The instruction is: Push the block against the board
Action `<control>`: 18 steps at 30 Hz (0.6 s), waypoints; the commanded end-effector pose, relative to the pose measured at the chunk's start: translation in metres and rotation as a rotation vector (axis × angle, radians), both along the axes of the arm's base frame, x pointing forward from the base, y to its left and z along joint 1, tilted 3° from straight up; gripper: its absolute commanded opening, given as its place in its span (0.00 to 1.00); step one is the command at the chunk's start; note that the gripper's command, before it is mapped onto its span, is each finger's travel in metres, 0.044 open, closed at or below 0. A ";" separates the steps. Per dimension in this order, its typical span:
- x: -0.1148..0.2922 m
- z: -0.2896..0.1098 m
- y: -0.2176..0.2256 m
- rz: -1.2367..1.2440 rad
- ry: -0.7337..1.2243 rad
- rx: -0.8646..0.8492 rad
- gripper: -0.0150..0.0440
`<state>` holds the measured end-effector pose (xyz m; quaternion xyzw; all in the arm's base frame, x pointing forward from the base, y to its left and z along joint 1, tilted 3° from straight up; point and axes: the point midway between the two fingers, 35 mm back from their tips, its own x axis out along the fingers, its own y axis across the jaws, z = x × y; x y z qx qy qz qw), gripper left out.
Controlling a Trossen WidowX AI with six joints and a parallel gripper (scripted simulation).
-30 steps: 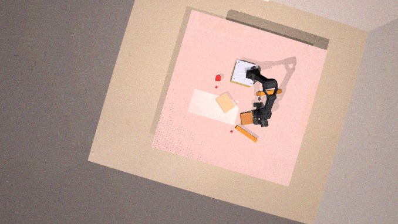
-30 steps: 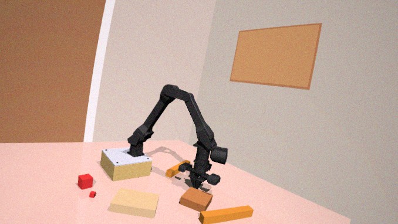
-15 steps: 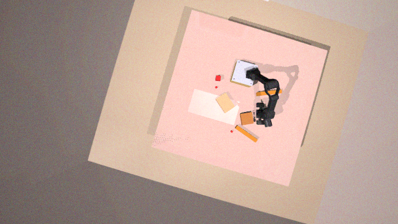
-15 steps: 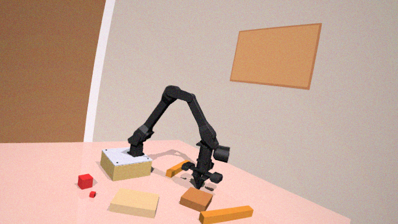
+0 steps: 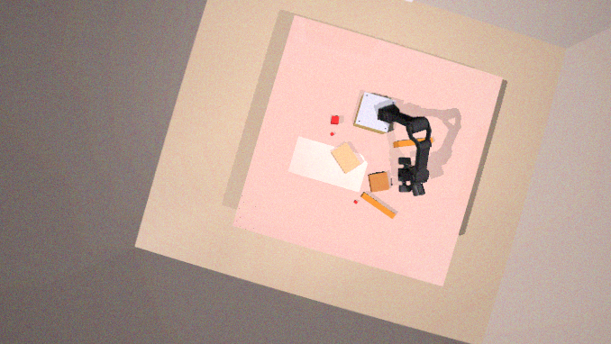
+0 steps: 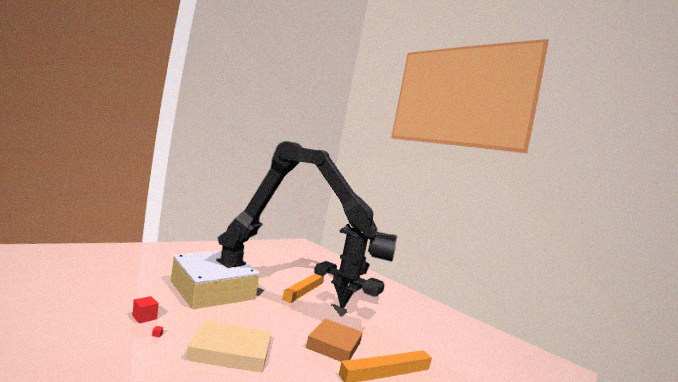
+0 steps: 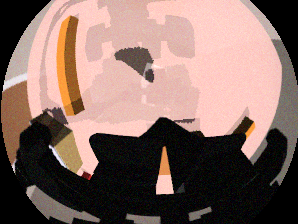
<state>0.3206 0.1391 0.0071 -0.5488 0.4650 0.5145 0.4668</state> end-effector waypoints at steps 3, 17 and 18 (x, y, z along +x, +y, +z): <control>0.000 0.014 0.000 -0.005 -0.006 0.000 0.25; 0.001 0.002 -0.032 0.156 -0.001 -0.009 0.25; 0.002 -0.013 -0.033 0.156 -0.001 -0.009 0.25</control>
